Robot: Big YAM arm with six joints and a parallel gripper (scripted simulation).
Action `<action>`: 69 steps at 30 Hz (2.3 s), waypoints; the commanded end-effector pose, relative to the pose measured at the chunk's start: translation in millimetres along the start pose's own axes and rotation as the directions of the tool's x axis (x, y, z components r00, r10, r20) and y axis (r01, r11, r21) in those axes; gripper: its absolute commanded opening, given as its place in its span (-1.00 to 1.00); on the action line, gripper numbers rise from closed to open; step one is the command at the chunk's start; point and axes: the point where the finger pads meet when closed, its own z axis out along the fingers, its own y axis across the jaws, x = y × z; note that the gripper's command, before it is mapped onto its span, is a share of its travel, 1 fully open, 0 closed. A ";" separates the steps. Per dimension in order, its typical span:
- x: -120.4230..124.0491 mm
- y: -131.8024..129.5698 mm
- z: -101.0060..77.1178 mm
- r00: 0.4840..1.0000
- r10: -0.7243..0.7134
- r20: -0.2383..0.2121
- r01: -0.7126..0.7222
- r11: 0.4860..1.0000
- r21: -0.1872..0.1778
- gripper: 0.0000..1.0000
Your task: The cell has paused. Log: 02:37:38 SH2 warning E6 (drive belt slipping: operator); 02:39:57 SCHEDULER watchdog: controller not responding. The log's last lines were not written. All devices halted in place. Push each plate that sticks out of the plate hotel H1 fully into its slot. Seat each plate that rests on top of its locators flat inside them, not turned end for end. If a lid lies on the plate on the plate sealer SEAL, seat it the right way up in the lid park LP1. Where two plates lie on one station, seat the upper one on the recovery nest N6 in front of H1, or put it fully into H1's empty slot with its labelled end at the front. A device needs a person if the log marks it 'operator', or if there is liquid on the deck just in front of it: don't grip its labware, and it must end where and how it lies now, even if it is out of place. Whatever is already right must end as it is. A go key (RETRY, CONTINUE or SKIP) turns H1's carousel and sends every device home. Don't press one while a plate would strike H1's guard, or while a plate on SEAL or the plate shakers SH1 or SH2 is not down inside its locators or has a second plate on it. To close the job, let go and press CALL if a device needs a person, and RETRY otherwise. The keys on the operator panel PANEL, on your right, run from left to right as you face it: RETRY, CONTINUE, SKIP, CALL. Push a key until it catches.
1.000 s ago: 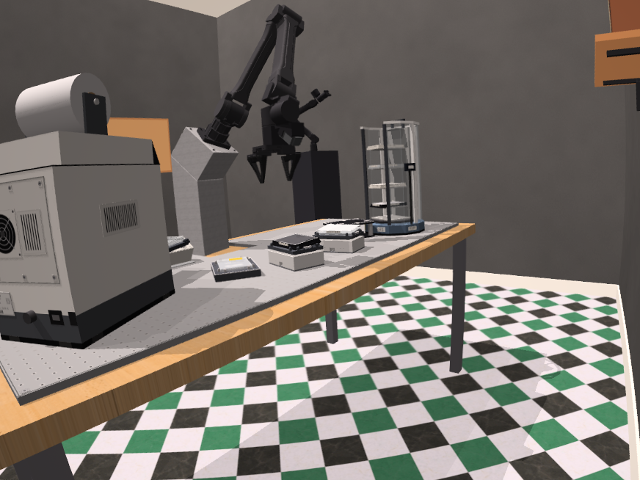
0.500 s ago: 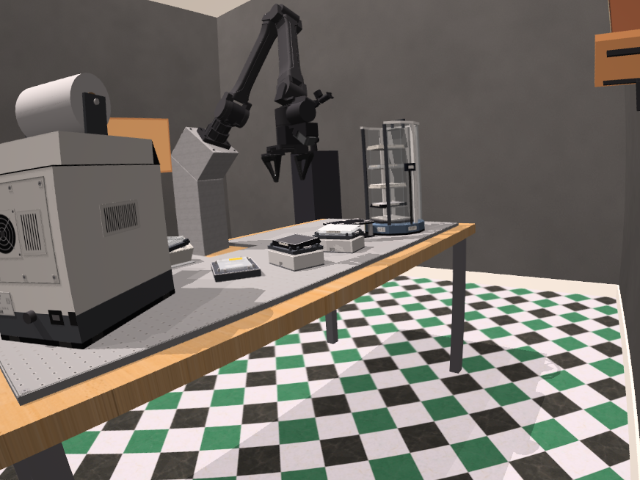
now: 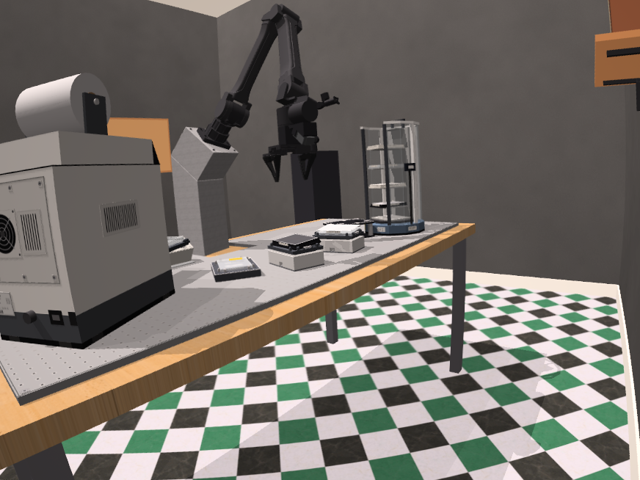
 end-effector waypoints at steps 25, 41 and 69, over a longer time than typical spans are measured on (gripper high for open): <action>-8.7 6.6 105.3 1.000 0.018 0.008 -0.018 1.000 -0.006 1.00; -6.3 -3.2 133.5 0.999 0.034 0.005 -0.034 0.999 0.004 1.00; -1.4 5.1 168.0 1.000 0.023 -0.002 -0.023 1.000 -0.005 1.00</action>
